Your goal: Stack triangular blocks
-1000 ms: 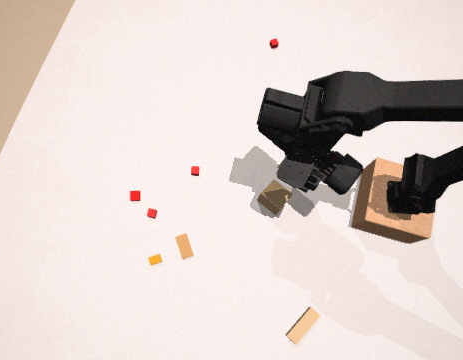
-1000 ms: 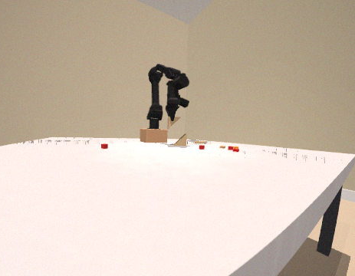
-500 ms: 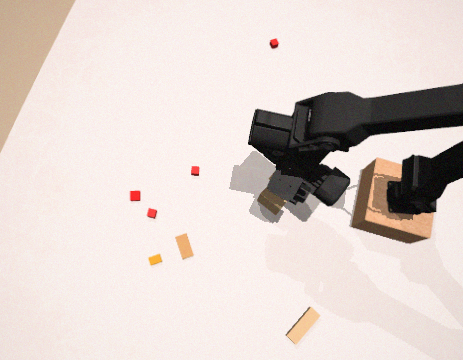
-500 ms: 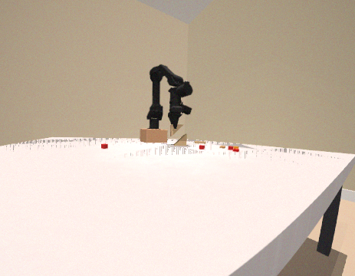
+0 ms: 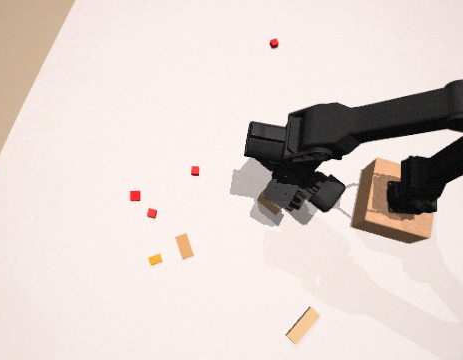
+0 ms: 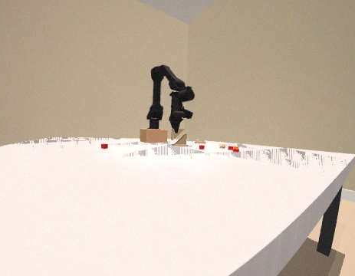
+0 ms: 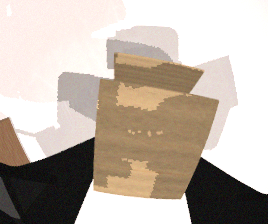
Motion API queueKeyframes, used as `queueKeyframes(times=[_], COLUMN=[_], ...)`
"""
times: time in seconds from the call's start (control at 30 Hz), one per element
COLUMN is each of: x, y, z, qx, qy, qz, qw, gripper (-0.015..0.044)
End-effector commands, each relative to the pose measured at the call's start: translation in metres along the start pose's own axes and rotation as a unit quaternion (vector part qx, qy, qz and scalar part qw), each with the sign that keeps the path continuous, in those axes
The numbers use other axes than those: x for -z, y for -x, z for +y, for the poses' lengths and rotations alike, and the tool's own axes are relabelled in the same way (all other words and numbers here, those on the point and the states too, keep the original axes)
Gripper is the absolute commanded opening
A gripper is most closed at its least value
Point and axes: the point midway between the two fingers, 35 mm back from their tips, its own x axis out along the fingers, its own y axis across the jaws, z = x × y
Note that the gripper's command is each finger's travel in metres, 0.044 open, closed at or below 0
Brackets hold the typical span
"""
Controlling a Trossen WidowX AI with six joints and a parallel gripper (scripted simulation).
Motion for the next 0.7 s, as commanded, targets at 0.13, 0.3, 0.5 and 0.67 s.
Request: queueKeyframes(times=[0.13, 0.3, 0.5, 0.67], x=[-0.0006, -0.001, -0.0013, -0.0014], y=[-0.0009, -0.001, -0.0008, -0.0007], z=[-0.001, -0.0014, -0.0019, -0.0022], qx=[0.001, 0.001, 0.002, 0.003], qy=[-0.003, -0.003, -0.004, -0.004], qz=[0.002, 0.002, 0.002, 0.002], qw=[1.0, 1.0, 1.0, 1.0], gripper=[0.0, 0.0, 0.0, 0.0])
